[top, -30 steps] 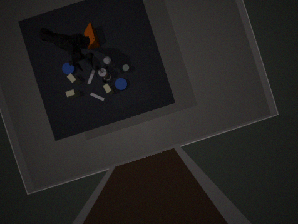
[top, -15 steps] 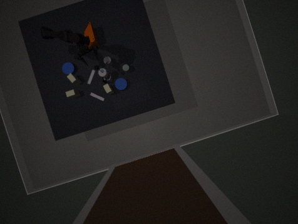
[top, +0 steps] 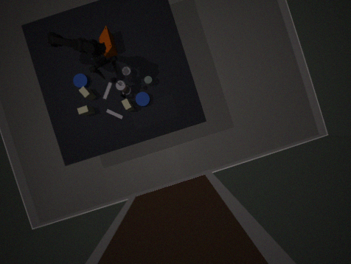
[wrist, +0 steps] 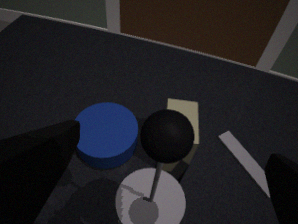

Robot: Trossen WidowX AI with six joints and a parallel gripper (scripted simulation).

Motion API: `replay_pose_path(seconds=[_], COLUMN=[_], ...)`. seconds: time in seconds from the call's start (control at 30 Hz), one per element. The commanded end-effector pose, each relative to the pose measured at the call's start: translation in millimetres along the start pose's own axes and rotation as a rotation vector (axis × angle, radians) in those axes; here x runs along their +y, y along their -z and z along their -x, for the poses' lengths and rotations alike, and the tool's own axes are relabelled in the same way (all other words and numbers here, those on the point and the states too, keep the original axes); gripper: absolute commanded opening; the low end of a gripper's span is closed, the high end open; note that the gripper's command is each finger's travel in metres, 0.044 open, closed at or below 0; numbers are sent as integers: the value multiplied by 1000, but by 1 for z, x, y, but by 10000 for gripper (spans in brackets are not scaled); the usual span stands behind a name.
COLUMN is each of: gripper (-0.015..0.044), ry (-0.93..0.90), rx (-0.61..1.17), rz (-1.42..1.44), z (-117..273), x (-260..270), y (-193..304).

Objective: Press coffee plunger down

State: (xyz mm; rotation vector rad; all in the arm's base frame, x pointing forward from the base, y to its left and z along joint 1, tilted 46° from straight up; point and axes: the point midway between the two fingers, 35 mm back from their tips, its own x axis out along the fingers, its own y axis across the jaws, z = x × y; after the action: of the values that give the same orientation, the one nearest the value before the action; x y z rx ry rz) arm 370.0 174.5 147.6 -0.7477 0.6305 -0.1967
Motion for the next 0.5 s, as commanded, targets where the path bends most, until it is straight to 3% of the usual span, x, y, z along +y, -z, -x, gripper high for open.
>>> replay_pose_path(seconds=[0.0,0.47], gripper=[440,440], ry=[-4,-3], rx=[9,6], rz=[12,12], z=[-9,-32], x=[2,2], y=[4,5])
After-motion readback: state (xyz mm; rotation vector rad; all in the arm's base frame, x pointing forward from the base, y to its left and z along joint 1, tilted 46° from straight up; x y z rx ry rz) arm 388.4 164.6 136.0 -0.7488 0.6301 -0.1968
